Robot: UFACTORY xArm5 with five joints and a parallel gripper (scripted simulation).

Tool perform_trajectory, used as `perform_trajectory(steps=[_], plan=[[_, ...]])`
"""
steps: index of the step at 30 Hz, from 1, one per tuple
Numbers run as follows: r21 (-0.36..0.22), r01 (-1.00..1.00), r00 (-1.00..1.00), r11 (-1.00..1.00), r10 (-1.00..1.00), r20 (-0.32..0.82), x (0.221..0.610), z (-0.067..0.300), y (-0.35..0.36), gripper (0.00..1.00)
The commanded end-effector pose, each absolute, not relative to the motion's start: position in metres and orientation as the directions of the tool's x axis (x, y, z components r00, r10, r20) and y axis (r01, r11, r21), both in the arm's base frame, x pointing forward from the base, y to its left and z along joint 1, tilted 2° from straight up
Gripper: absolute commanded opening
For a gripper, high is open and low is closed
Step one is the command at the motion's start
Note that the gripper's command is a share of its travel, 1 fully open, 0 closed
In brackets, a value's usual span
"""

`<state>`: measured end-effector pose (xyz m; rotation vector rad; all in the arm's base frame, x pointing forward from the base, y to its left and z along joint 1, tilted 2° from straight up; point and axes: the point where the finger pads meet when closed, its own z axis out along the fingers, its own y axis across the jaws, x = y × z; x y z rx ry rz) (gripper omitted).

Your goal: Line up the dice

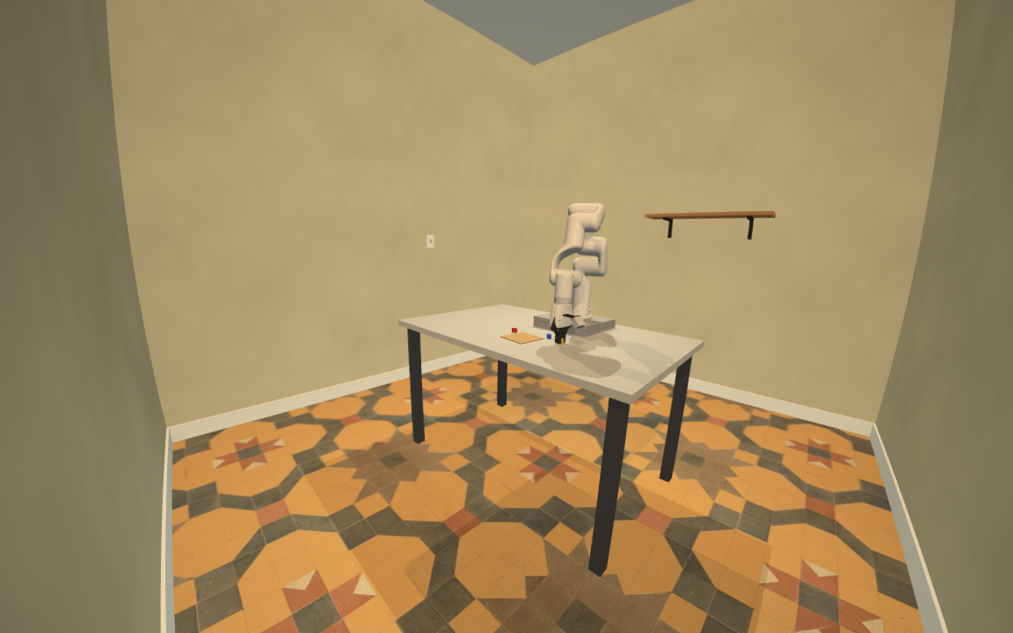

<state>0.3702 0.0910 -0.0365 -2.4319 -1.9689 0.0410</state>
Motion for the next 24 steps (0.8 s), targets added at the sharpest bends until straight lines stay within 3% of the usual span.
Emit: perform_trajectory(steps=[1,15,24], plan=[[-0.023,0.978,0.208,-0.208,0.978,-0.011,0.371,-0.036,0.091,0.15],[-0.023,0.978,0.208,-0.208,0.978,-0.011,0.372,-0.034,0.091,0.15],[-0.023,0.978,0.208,-0.208,0.978,-0.011,0.373,-0.002,0.090,0.15]])
